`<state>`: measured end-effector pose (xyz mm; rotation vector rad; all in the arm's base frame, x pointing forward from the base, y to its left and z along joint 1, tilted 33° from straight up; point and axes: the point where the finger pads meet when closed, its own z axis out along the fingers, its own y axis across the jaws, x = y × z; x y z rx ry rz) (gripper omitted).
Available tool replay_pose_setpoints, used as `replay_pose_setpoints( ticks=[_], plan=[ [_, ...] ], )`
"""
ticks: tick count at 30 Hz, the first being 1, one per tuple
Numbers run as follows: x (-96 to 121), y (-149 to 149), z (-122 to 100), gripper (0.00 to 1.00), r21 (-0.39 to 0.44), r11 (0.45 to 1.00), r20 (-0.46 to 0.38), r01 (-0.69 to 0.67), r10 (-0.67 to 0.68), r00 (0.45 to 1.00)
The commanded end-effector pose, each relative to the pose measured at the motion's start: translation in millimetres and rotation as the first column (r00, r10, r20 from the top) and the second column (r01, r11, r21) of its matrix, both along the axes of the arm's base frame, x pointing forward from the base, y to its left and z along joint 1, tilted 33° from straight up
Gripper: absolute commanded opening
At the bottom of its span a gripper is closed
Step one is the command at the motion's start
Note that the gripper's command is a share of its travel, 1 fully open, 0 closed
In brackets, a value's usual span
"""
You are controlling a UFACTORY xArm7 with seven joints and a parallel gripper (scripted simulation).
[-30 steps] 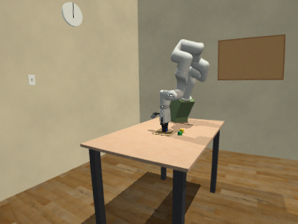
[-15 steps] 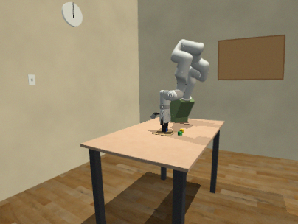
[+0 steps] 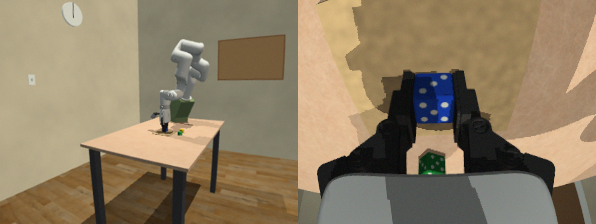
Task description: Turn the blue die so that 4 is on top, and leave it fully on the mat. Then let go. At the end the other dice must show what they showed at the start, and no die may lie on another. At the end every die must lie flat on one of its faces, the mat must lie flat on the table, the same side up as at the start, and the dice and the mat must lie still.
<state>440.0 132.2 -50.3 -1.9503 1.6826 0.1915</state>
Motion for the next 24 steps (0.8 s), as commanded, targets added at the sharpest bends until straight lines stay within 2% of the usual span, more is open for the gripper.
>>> replay_pose_setpoints(
  ticks=[1,24],
  plan=[
    [1.1,-1.1,0.7,0.21,-0.001,1.000,0.002,0.002,-0.002,1.000],
    [2.7,-3.2,0.0,0.21,-0.001,1.000,0.002,0.002,-0.002,1.000]
  ],
)
